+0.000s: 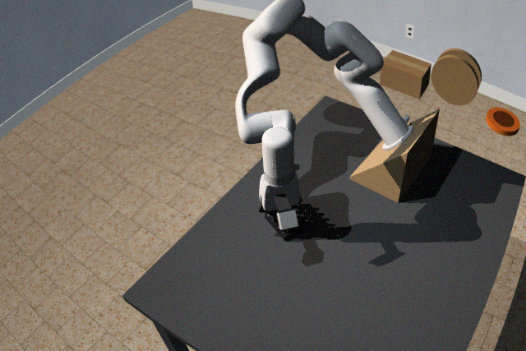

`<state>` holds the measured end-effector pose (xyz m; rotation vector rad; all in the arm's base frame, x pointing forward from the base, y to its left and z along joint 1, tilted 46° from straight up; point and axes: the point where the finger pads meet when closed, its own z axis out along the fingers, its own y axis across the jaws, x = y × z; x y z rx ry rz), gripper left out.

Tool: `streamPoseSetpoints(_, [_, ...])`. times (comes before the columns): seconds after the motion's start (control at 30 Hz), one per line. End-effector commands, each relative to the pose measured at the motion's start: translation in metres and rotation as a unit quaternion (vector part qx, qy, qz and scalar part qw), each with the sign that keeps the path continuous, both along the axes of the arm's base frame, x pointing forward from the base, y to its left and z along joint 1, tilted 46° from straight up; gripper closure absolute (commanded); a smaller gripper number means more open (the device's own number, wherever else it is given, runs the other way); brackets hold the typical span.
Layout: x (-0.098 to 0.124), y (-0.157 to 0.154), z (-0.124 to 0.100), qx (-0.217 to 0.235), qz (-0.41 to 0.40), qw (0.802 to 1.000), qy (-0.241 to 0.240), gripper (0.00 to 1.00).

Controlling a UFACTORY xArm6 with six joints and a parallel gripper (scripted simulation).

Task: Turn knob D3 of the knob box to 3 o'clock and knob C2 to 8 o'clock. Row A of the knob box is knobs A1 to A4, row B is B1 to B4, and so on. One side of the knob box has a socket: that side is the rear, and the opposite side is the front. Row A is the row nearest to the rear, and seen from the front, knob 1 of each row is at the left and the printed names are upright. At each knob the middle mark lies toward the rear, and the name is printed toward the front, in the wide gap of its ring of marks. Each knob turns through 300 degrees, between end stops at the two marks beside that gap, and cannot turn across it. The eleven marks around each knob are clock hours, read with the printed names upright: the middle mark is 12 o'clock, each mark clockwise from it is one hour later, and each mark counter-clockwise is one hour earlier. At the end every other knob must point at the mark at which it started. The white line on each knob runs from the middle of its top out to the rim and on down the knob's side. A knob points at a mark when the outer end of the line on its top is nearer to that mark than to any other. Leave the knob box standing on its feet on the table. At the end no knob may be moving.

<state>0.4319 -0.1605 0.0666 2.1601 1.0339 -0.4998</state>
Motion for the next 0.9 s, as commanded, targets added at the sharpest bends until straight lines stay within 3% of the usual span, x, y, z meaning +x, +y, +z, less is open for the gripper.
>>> streamPoseSetpoints(0.0, [0.0011,-0.0005,-0.0002,0.0,0.001,1.0,-0.001,0.81])
streamPoseSetpoints(0.87, [0.0006,-0.0073,-0.0068,0.0,0.001,1.0,-0.001,0.81])
